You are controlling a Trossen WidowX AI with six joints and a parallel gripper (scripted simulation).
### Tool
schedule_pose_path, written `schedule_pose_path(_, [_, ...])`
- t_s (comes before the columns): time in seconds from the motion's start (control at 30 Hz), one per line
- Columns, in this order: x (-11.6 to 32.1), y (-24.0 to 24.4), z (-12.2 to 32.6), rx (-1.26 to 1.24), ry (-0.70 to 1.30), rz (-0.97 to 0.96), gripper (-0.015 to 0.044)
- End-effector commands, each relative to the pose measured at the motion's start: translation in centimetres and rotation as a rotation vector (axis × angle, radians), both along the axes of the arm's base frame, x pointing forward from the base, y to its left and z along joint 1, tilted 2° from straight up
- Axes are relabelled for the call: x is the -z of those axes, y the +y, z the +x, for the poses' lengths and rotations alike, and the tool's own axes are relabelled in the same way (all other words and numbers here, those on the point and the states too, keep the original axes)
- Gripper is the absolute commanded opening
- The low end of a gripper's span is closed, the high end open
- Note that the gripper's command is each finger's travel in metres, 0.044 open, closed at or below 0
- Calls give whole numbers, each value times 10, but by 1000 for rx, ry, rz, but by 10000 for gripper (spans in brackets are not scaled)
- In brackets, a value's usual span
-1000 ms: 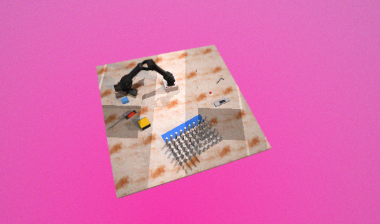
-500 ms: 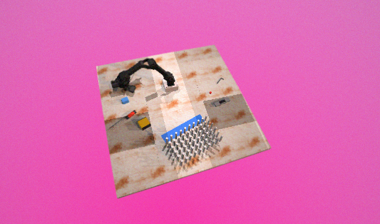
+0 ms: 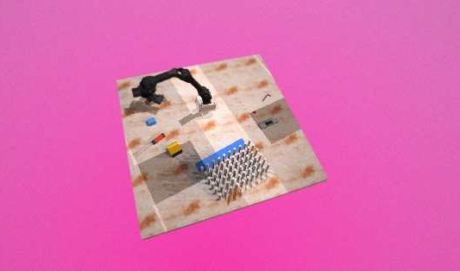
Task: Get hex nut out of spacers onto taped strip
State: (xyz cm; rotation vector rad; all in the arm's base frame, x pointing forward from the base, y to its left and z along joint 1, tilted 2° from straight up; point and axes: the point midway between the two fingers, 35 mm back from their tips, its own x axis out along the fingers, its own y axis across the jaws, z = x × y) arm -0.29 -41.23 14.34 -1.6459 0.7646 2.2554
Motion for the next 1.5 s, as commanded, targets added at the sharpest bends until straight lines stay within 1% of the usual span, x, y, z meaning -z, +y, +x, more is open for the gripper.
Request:
schedule_pose_path(0.0, [-20, 4, -1, -2, -1, -8, 0])
schedule_pose_path(0.17, [-22, 7, 6, -51, -7, 3, 0])
schedule_pose_path(0.8, [-27, 42, 90, -675, -69, 124, 0])
schedule_pose_path(1.47, [-31, 98, 164, -1348, -103, 218, 0])
